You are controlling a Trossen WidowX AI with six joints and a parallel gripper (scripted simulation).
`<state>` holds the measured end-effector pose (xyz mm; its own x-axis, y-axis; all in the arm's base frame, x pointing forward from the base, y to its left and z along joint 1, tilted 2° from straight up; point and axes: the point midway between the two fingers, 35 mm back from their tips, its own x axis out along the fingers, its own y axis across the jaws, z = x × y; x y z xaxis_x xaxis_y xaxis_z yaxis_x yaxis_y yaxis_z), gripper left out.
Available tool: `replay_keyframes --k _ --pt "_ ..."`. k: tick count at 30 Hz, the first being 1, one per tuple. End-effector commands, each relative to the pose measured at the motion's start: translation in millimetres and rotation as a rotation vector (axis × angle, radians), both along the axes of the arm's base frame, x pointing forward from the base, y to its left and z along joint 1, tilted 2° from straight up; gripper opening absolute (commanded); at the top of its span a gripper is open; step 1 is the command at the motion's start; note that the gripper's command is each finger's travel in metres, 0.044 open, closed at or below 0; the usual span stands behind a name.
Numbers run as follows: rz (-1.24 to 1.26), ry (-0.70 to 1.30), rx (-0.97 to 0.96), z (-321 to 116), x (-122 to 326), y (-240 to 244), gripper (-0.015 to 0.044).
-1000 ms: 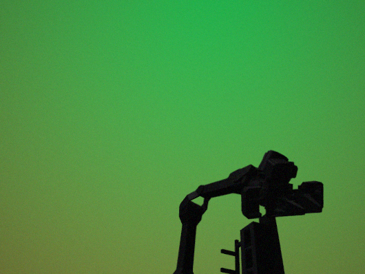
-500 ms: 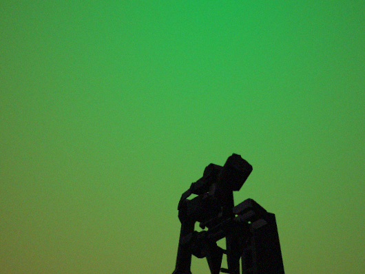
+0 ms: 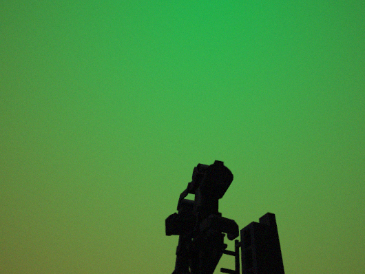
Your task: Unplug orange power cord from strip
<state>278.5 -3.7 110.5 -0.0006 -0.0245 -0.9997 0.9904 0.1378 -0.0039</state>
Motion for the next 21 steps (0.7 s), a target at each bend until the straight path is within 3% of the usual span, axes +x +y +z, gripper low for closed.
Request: replay_keyframes --k 1,21 --pt "-0.009 0.009 0.006 -1 0 2 0.016" --pt "-0.009 0.009 0.009 -2 -5 33 0.016"
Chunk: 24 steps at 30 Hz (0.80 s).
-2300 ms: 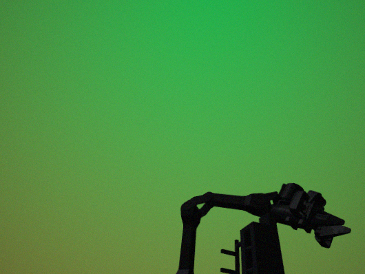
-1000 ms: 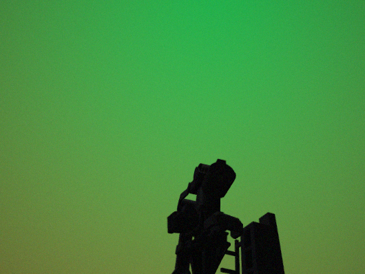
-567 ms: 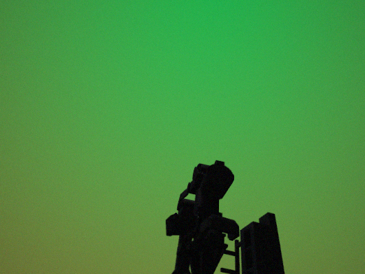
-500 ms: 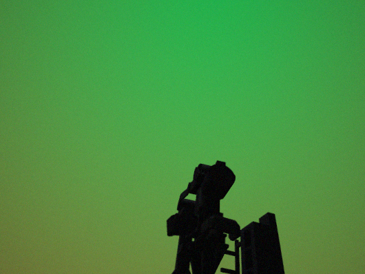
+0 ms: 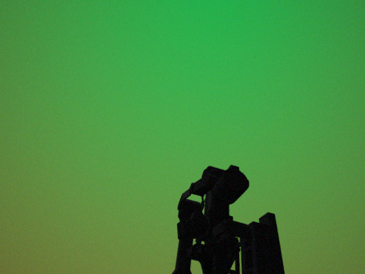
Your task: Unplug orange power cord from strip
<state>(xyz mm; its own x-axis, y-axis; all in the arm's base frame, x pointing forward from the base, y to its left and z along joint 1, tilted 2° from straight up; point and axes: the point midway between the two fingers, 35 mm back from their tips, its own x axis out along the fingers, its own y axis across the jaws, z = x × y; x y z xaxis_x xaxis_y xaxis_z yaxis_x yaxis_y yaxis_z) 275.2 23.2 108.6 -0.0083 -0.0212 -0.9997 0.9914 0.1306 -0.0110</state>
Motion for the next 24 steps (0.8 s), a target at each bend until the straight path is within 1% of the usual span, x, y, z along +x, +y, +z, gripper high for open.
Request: replay_keyframes --k 1,23,24 --pt "-0.002 0.002 0.006 0 -2 8 0.016" --pt "-0.002 0.002 0.006 -12 -4 13 0.016" --pt "0.002 -0.004 0.002 -9 -3 12 0.0134"
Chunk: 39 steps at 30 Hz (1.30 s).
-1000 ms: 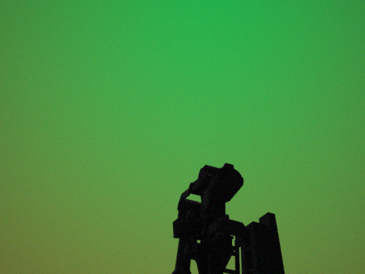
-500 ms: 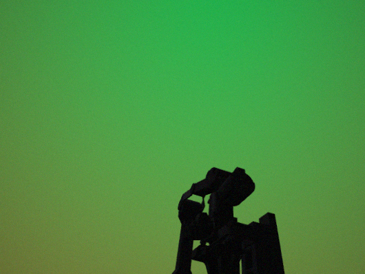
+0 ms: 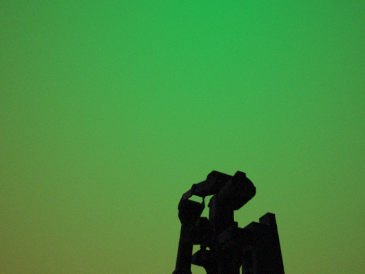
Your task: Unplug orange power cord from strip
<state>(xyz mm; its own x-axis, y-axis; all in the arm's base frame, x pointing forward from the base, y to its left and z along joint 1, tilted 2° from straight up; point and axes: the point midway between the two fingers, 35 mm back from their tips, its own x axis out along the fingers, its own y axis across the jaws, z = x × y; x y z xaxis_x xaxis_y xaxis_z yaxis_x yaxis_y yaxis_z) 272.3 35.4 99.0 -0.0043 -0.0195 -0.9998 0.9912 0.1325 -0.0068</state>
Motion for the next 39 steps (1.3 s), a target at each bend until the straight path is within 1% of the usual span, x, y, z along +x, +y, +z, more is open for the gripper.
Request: replay_keyframes --k 1,3,11,39 --pt "0.0 0.0 0.0 0 0 0 0.0108" --pt "0.0 0.0 0.0 0 0 0 0.0055" --pt "0.0 0.0 0.0 0 0 0 0.0002" --pt "-0.002 0.002 -0.001 1 7 -41 0.0"
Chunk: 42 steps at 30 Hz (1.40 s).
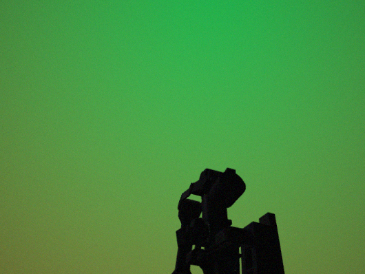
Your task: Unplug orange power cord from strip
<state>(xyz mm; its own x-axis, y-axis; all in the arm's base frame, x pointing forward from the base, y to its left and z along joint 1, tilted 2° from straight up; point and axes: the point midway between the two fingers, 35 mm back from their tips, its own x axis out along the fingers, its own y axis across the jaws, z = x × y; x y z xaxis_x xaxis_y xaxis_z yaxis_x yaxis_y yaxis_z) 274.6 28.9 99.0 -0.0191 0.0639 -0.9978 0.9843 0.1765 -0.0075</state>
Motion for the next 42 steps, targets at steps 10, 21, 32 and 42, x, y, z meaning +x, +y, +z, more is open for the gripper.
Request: replay_keyframes --k 10,21,32,42 --pt "-0.047 -0.009 -0.083 1 3 -33 0.0105" --pt "-0.047 -0.009 -0.083 2 4 -38 0.0394" --pt "-0.048 -0.009 -0.088 14 10 -92 0.044" --pt "-0.048 -0.009 -0.088 14 10 -92 0.044"
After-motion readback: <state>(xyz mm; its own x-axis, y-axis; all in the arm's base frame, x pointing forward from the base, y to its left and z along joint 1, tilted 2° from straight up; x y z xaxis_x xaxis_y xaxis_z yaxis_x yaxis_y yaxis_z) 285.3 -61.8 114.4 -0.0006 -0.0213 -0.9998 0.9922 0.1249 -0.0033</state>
